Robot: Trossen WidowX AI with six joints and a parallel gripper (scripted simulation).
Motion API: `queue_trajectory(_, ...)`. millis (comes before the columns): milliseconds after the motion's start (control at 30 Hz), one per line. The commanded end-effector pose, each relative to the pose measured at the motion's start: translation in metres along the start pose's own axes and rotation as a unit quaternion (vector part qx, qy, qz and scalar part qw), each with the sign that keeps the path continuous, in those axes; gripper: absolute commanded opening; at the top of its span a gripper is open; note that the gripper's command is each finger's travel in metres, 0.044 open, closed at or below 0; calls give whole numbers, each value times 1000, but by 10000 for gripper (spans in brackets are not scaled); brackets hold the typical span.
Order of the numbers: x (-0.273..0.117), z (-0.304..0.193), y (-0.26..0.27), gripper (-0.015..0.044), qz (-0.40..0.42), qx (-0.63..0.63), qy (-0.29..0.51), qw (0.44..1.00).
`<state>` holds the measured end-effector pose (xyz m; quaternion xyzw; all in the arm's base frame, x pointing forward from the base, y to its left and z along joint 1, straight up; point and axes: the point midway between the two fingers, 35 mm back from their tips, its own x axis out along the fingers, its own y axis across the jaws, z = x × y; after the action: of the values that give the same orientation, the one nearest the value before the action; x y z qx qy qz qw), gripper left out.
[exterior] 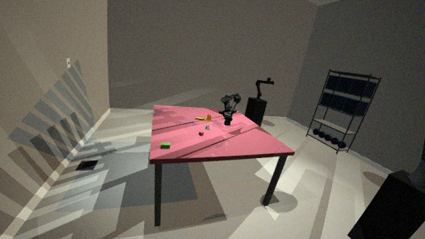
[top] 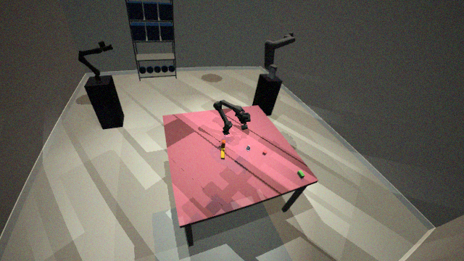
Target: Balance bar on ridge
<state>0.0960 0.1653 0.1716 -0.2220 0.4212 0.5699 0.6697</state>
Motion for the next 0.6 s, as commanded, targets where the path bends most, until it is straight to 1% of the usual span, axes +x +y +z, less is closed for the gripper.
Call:
queue_trajectory(0,-7,3,-18,315,-27,44,8,999)
queue_trajectory(567,-36,-3,-88,315,-116,211,41,970)
